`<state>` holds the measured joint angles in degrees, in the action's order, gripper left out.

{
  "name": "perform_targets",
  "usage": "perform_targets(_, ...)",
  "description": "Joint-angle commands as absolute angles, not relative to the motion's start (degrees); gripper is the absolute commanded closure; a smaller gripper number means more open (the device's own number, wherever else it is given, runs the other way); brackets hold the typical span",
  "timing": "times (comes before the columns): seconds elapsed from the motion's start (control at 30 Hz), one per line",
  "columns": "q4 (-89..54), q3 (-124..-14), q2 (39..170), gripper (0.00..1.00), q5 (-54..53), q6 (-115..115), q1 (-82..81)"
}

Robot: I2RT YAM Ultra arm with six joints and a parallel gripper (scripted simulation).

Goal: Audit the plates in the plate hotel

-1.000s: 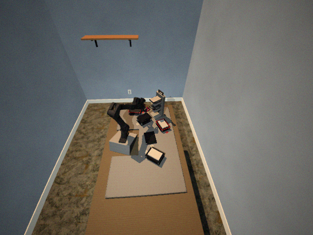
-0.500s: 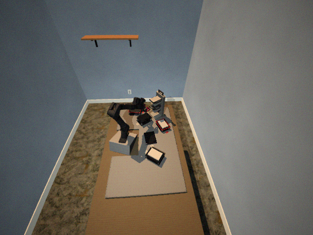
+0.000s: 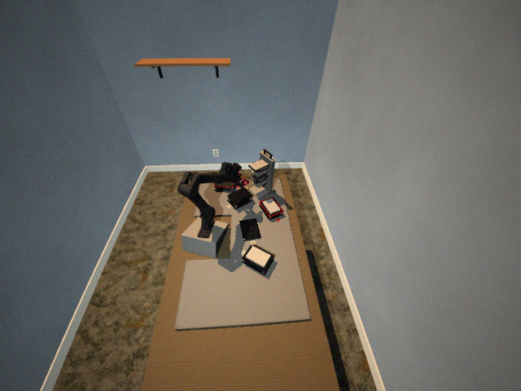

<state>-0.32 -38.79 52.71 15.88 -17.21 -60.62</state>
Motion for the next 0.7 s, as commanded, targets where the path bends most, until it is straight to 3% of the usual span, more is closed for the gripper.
perform_targets(0.0, -1.6, -37.7, 50.4, 0.0, 17.1, -17.7, -61.6)
perform_targets(0.67, 0.5, -33.1, 48.7, 0.0, 20.1, -18.5, -64.6)
